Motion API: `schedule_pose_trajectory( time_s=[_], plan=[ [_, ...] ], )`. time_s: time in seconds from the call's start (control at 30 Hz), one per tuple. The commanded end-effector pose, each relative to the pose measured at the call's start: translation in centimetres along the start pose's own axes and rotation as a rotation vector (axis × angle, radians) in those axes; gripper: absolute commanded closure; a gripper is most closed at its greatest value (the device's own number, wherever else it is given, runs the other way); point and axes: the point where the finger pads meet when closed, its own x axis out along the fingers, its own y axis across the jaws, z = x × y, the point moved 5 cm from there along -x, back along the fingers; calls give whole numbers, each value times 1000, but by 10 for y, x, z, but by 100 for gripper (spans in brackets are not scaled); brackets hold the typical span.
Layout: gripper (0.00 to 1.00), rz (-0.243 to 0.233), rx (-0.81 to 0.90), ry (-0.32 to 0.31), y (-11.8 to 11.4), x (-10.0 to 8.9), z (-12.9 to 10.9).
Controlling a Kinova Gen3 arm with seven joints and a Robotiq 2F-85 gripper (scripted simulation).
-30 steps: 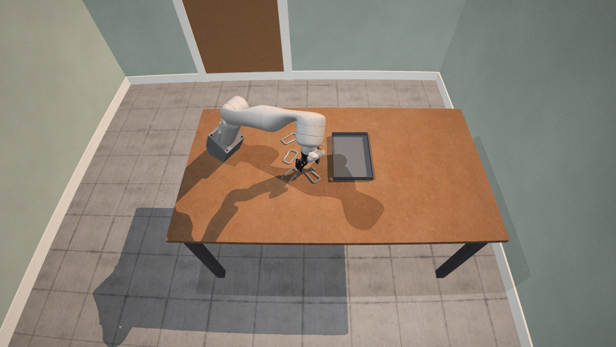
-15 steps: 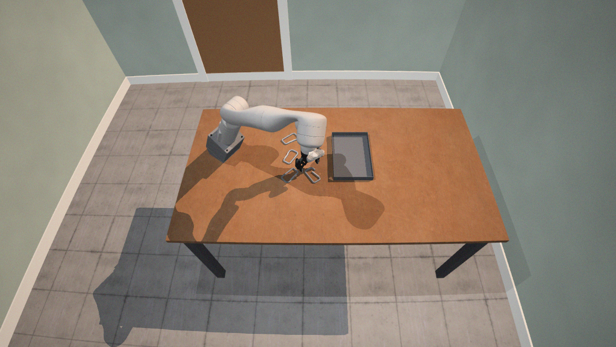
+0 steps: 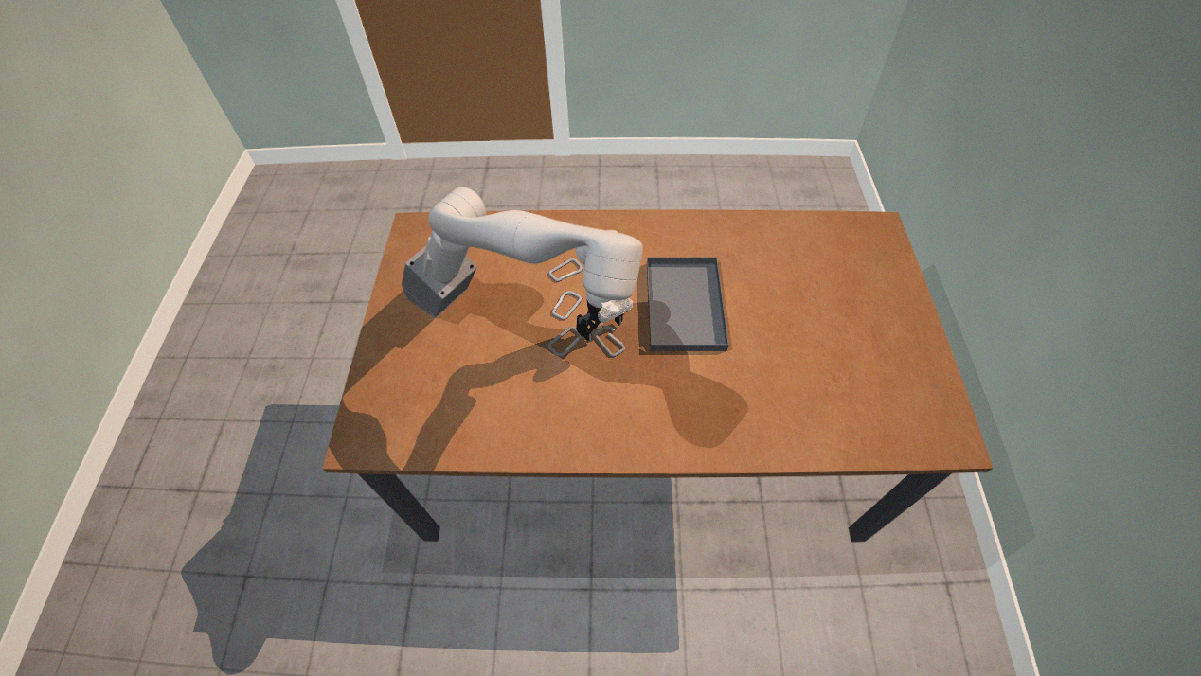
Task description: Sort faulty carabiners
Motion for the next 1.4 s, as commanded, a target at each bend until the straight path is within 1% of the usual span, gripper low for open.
schedule_pose_trajectory(
  time_s=[0.0, 0.1, 0.13, 0.67, 0.7, 1.23, 1.27, 1.37],
  plan=[
    [0, 0, -2, -4, 0, 1, 2],
    [0, 0, -2, -4, 0, 1, 2],
    [0, 0, -1, -1, -1, 4, 3],
    [0, 0, -1, -1, -1, 4, 3],
    [100, 0, -1, -1, -1, 4, 2],
    [100, 0, -1, -1, -1, 4, 2],
    [100, 0, -4, 2, 0, 1, 3],
    [100, 0, -4, 2, 0, 1, 3]
  ],
)
